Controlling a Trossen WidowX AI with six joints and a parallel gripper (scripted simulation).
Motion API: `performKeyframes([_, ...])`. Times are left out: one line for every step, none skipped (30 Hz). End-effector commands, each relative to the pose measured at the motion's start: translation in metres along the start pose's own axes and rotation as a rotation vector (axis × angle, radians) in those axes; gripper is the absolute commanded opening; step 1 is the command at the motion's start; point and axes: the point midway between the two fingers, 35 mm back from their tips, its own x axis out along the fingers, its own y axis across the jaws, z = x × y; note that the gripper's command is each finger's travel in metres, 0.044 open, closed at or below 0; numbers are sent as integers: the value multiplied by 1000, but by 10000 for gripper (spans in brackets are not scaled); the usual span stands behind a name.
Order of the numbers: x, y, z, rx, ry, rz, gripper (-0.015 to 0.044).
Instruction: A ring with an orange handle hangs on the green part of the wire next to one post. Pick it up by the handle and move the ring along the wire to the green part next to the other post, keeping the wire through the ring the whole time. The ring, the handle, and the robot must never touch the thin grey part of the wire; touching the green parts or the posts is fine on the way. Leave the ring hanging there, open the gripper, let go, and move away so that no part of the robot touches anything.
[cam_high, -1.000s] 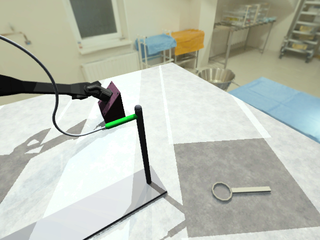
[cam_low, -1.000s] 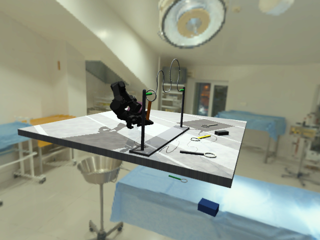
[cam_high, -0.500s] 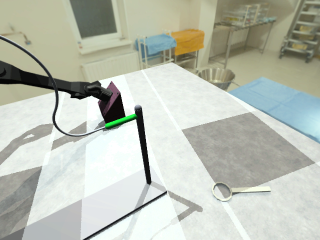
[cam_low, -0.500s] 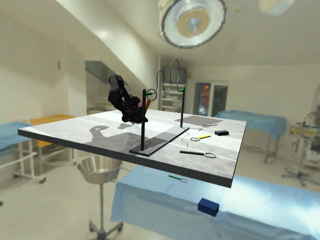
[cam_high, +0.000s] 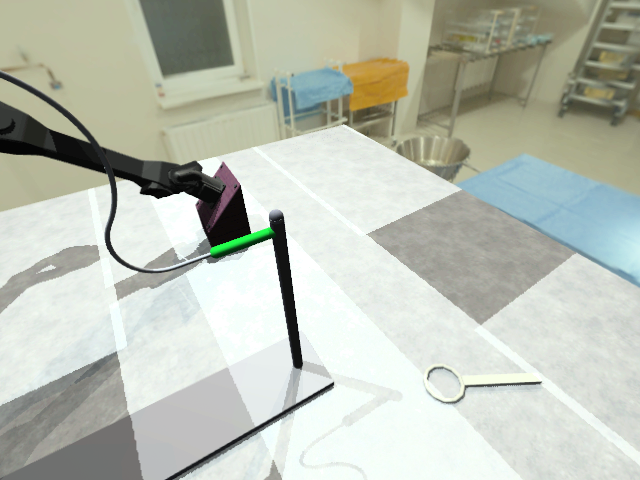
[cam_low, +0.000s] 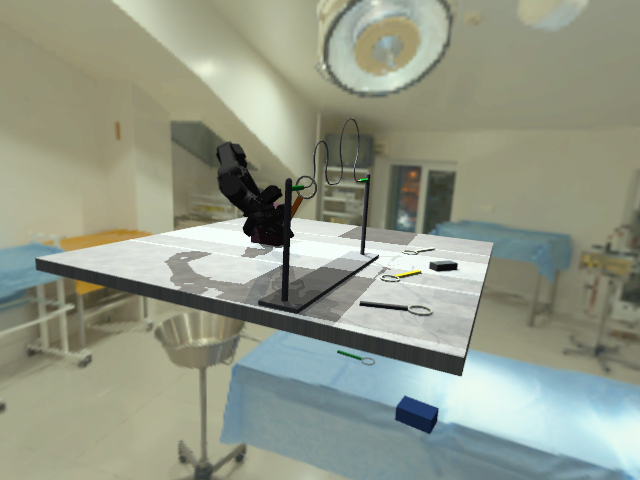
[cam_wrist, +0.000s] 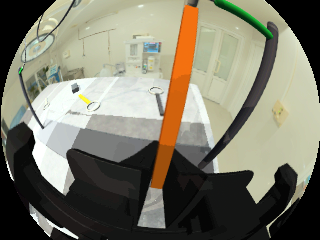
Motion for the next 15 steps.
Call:
performKeyframes([0, 9, 0, 33, 1, 20, -150])
performKeyframes([0, 11, 0, 43, 1, 26, -150])
performKeyframes([0, 13, 0, 54, 1, 32, -150])
performKeyframes([0, 16, 0, 64, 1, 38, -150])
performKeyframes([0, 19, 0, 77, 0, 45, -150])
performKeyframes([0, 21, 1, 91, 0, 53, -150])
performKeyframes([0, 24, 1, 104, 0, 61, -150])
performKeyframes([0, 27, 1, 118, -1, 69, -150])
performKeyframes([0, 30, 1, 132, -1, 77, -150])
performKeyframes([0, 33, 2, 148, -1, 87, -150])
performKeyframes([0, 36, 2, 165, -2, 96, -150])
performKeyframes([-1, 39, 2, 182, -2, 106, -150])
performKeyframes([-1, 43, 3, 199, -2, 116, -150])
performKeyframes([-1, 46, 4, 216, -3, 125, -150])
performKeyframes([-2, 49, 4, 234, -3, 136, -150])
